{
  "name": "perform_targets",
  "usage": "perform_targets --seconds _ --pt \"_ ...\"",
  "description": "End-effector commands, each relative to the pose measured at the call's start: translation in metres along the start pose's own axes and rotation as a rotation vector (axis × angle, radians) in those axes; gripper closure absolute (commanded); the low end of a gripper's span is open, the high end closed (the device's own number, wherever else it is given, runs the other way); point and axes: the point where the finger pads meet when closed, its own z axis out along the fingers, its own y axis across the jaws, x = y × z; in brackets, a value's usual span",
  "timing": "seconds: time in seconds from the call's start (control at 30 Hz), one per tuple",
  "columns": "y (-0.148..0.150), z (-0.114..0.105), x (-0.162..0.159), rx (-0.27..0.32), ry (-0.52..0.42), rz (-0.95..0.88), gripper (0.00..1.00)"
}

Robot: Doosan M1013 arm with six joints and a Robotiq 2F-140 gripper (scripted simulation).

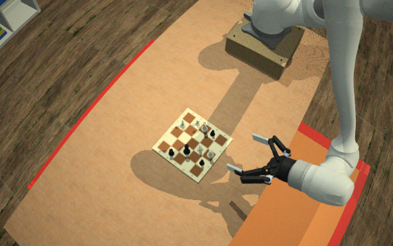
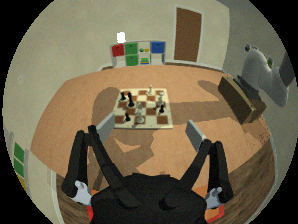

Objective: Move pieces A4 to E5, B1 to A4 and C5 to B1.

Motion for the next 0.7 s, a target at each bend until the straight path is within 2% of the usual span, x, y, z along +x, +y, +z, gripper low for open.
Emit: perform_targets --seconds 0.0,0.23,0.33,0.43,0.57,0.6,0.63,0.67 --pt "-0.001 -0.004 0.007 0.000 0.000 0.000 0.00" --pt "-0.001 -0.006 0.010 0.000 -0.001 0.000 0.00" --pt "-0.001 0.000 0.014 -0.009 -0.029 0.011 0.00" --pt "-0.001 0.020 0.028 -0.037 -0.130 0.052 0.00" --pt "-0.007 0.075 0.067 -0.120 -0.390 0.141 0.00" --pt "-0.007 0.075 0.067 -0.120 -0.390 0.141 0.00" --pt "-0.008 0.090 0.077 -0.144 -0.462 0.165 0.00" --pt "-0.008 0.090 0.077 -0.144 -0.462 0.165 0.00"
